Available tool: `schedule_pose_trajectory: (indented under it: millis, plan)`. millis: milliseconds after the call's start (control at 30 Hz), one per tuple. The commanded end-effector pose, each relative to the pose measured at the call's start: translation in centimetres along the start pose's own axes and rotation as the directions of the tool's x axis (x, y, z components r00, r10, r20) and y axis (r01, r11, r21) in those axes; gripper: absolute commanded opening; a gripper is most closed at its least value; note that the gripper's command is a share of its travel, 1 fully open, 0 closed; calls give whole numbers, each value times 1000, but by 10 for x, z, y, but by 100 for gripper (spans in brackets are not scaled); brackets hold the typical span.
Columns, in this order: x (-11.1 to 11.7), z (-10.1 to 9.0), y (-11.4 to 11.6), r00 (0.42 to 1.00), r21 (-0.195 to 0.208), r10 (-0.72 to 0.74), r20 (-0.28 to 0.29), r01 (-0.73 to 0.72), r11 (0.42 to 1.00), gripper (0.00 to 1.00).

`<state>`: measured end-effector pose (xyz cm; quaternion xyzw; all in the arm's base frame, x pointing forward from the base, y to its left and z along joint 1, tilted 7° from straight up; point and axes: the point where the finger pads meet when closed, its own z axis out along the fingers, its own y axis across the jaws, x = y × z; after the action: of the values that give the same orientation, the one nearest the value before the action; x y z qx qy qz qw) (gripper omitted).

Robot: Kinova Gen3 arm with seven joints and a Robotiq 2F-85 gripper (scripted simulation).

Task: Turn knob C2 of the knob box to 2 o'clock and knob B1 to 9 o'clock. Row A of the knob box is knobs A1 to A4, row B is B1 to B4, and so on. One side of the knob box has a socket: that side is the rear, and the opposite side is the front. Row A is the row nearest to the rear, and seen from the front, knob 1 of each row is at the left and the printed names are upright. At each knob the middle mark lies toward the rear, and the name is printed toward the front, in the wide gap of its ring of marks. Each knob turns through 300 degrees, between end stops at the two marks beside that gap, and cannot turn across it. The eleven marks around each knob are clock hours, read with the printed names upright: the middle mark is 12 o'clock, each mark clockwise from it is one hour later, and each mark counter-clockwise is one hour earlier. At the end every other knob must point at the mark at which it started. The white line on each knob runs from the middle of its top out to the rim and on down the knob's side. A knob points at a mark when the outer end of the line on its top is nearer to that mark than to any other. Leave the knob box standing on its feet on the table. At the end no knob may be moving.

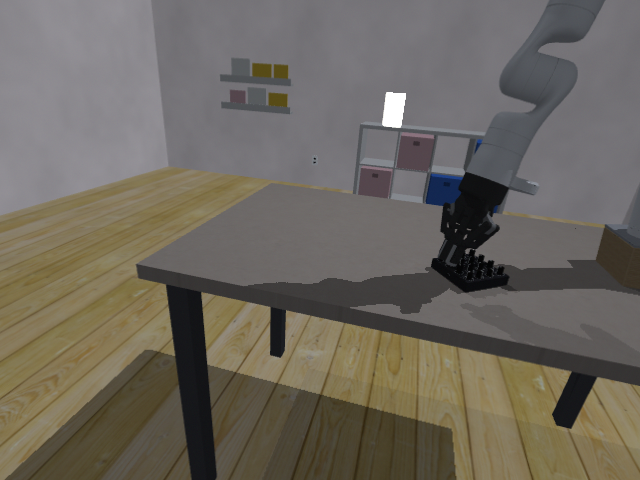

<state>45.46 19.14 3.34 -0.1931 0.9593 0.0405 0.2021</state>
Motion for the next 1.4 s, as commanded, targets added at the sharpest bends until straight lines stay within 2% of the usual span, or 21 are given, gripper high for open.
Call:
schedule_pose_trajectory:
  millis: [0,233,367,800,867,1367]
  plan:
    - [-1,-2,-2,999,-4,54,-1,-54,999,19]
    - [3,-4,0,976,-17,215,-14,-215,976,19]
    - [4,-5,1,965,-19,260,-19,-261,965,19]
    - [16,-10,3,846,-7,530,-65,-531,847,19]
    - [16,-10,3,846,-7,530,-65,-531,847,19]
    - [35,-19,-1,632,60,768,-102,-767,639,19]
